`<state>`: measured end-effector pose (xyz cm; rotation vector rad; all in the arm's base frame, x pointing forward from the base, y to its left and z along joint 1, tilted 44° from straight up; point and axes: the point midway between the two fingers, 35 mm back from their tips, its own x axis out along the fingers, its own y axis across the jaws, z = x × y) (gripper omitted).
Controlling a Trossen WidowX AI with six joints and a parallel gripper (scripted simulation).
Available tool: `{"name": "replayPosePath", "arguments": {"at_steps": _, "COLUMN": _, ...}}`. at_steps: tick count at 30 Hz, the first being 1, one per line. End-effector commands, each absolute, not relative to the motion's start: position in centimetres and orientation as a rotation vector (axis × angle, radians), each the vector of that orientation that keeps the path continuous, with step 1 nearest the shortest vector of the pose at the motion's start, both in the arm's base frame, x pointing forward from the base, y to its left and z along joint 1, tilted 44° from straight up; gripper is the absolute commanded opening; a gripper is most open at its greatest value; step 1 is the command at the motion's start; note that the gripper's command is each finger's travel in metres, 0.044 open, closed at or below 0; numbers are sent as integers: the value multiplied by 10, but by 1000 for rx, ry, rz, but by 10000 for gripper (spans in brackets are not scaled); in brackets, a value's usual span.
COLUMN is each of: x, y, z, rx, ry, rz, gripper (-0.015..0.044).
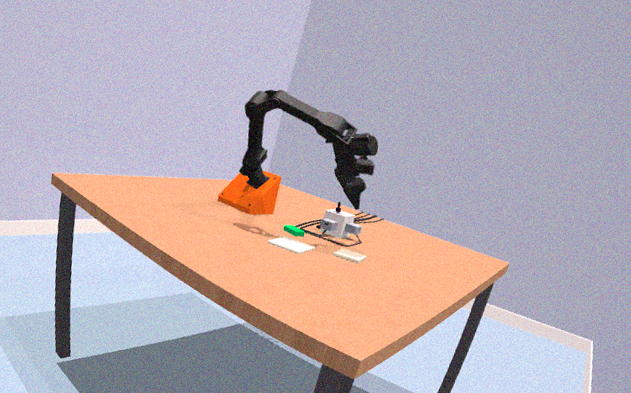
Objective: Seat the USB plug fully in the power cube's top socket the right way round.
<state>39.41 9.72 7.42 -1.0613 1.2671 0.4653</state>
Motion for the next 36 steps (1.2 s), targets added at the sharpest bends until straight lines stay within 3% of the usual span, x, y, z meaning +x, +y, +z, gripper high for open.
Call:
{"name": "replayPosePath", "arguments": {"at_steps": 1, "x": 348, "y": 131, "z": 35, "rx": -1456, "ry": 1428, "rz": 674, "gripper": 440}}
{"name": "replayPosePath", "arguments": {"at_steps": 7, "x": 289, "y": 151, "z": 9, "rx": -1983, "ry": 1561, "rz": 914, "gripper": 440}}
{"name": "replayPosePath", "arguments": {"at_steps": 36, "x": 293, "y": 141, "z": -1, "rx": -1984, "ry": 1561, "rz": 913, "gripper": 440}}
